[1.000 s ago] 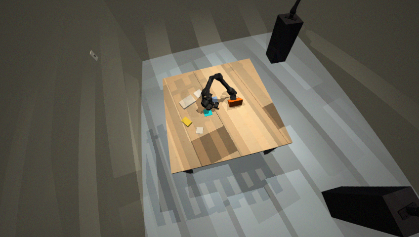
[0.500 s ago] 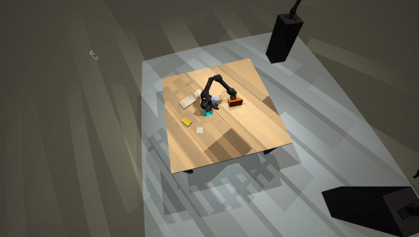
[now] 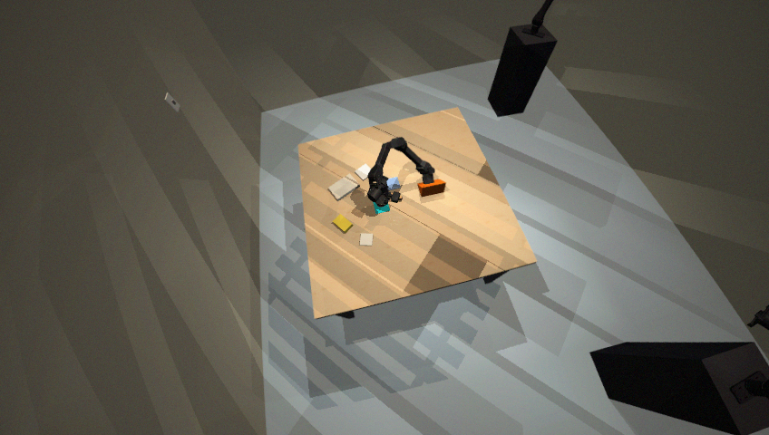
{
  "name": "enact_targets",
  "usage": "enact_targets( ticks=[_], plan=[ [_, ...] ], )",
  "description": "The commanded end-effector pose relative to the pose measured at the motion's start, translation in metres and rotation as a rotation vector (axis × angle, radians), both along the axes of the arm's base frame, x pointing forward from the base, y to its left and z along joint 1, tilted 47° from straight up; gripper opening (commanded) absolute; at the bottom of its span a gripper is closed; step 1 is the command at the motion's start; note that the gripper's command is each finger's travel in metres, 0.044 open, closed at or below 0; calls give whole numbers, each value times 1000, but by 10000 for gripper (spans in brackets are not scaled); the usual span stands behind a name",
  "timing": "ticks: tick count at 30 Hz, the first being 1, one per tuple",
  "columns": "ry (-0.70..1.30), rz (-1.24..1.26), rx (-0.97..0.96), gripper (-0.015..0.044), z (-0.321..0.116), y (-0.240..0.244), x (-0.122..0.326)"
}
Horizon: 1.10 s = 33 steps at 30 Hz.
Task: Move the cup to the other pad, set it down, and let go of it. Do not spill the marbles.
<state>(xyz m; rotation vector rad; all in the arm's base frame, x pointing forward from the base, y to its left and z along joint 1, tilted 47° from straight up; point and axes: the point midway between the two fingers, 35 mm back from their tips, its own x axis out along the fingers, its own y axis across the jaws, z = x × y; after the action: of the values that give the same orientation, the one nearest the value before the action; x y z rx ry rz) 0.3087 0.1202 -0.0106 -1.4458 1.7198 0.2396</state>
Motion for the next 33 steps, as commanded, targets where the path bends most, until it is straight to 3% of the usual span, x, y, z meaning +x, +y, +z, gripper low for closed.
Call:
enact_targets(
  ticks=[1, 33],
  plan=[
    [6, 3, -6, 0, -5, -6, -1],
    [0, -1, -3, 0, -24, -24, 2]
  ],
)
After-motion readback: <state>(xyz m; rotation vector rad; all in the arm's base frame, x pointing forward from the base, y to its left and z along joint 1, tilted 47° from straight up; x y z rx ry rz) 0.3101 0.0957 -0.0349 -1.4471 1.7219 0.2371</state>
